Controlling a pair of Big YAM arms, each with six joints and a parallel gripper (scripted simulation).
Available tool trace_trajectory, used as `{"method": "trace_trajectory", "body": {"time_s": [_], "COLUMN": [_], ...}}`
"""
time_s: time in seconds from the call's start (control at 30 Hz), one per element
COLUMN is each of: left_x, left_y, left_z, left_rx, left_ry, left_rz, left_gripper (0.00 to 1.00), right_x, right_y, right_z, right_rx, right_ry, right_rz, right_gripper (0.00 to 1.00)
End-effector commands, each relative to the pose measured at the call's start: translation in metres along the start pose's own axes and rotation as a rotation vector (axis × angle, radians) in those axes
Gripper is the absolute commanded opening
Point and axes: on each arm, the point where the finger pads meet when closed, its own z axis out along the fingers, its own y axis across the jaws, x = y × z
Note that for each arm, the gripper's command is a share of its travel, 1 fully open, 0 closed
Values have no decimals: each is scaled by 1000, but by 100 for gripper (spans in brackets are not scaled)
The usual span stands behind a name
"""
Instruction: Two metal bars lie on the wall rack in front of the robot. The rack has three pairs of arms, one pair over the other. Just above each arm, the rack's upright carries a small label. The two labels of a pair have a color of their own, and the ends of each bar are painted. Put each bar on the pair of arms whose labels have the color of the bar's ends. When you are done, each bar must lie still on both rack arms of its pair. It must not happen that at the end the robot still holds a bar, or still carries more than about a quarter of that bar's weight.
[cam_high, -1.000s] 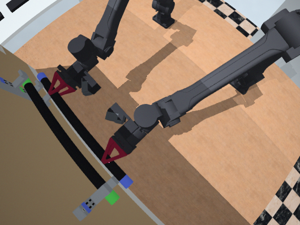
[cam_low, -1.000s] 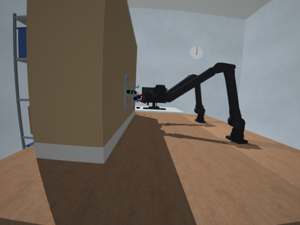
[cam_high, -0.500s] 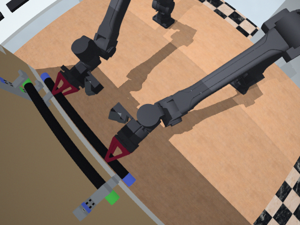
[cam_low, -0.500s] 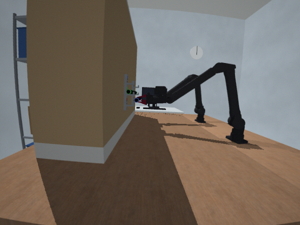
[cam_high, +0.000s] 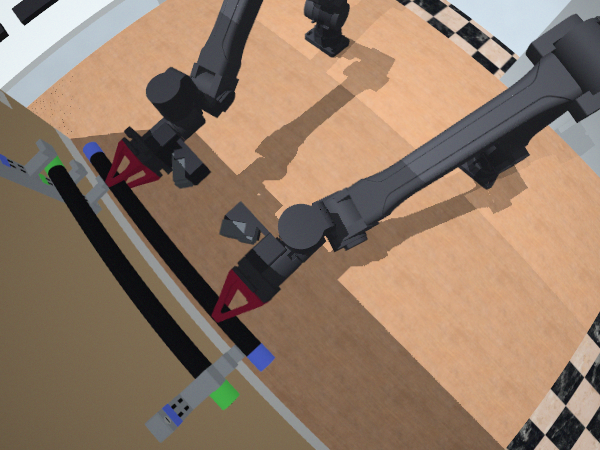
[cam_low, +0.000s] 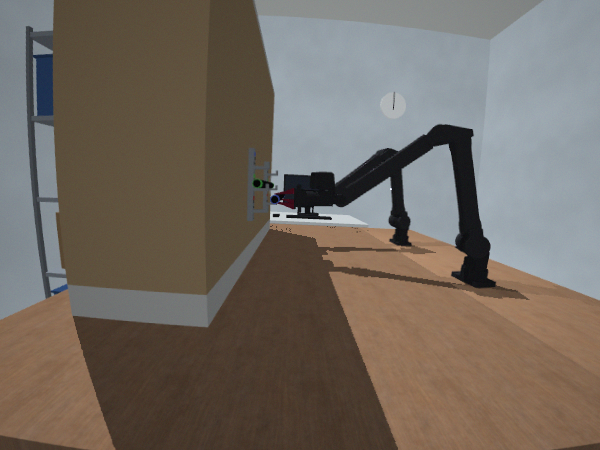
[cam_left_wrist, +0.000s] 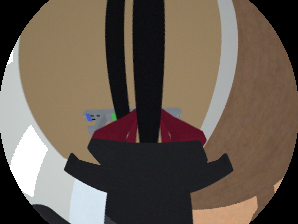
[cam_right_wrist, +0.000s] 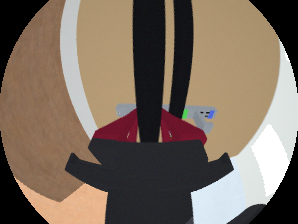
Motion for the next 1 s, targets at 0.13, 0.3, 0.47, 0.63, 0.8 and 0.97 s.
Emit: {"method": "trace_trajectory", "body": {"time_s": [0.13, 0.3, 0.47, 0.63, 0.8, 0.97], "left_x": [6, 6, 6, 6, 6, 6], "left_y": [40, 40, 39, 38, 38, 38], "left_z": [-3, -3, -3, -3, -3, -3], "left_rx": [-76, -76, -76, -76, -76, -76], "left_ry": [15, 15, 15, 15, 15, 15], "left_rz": [-14, -14, -14, -14, -14, -14], "left_gripper": [0, 0, 0, 0, 0, 0], "right_x": [6, 6, 6, 6, 6, 6], "right_y": [-44, -44, -44, -43, -43, -43], "right_z": [-7, -7, -7, -8, -8, -8], "right_rx": [82, 82, 82, 82, 82, 82], "right_ry": [15, 15, 15, 15, 15, 15], "right_rz": [29, 29, 29, 29, 29, 29], "right_gripper": [0, 0, 0, 0, 0, 0]}}
